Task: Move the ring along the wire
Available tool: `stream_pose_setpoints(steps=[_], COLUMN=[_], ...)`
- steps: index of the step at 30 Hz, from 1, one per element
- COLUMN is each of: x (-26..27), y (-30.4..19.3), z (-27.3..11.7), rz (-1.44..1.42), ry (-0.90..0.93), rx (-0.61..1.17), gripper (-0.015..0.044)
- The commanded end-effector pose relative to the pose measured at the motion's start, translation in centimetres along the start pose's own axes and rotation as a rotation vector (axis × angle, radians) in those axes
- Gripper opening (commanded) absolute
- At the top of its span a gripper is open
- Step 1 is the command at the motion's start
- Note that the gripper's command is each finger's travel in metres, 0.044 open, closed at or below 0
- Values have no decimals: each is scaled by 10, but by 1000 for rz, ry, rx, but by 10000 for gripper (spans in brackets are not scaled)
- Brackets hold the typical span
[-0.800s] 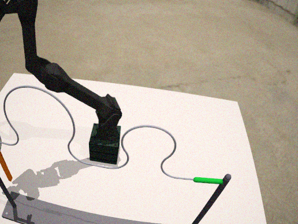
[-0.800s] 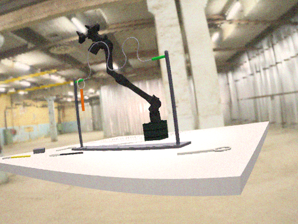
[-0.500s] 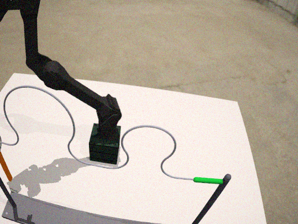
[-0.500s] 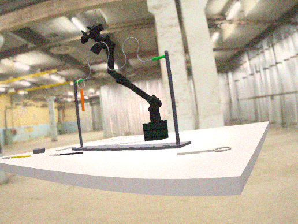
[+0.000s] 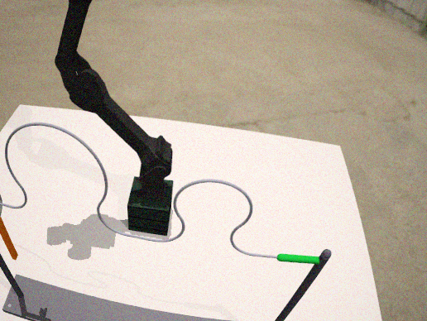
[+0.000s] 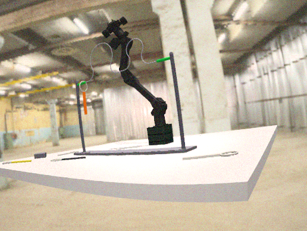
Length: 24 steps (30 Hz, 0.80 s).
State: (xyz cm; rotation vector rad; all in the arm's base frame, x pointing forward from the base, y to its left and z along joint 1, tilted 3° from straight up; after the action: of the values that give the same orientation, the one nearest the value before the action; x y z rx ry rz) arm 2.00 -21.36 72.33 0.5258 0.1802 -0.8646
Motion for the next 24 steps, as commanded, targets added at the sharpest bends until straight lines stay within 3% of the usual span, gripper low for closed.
stream_pose_setpoints(steps=[1,13,24], x=[-35,-132,-184], y=[0,21,70], z=[-7,-47,-94], rz=[-123,-590,-1025], ry=[-85,-368,-612], rx=[19,95,172], gripper=[160,160,160])
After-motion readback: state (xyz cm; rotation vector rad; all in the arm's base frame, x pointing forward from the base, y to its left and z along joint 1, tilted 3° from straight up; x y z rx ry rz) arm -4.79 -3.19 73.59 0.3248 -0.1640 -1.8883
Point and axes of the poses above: the point midway between the two fingers, 35 mm back from their tips, its own z axis out along the fingers, its own x axis across the jaws, y = z × x, the point moved 3 cm from there along -z, back along the fingers, and after that the axes turned 13 degrees about z, right-handed, at the moved point
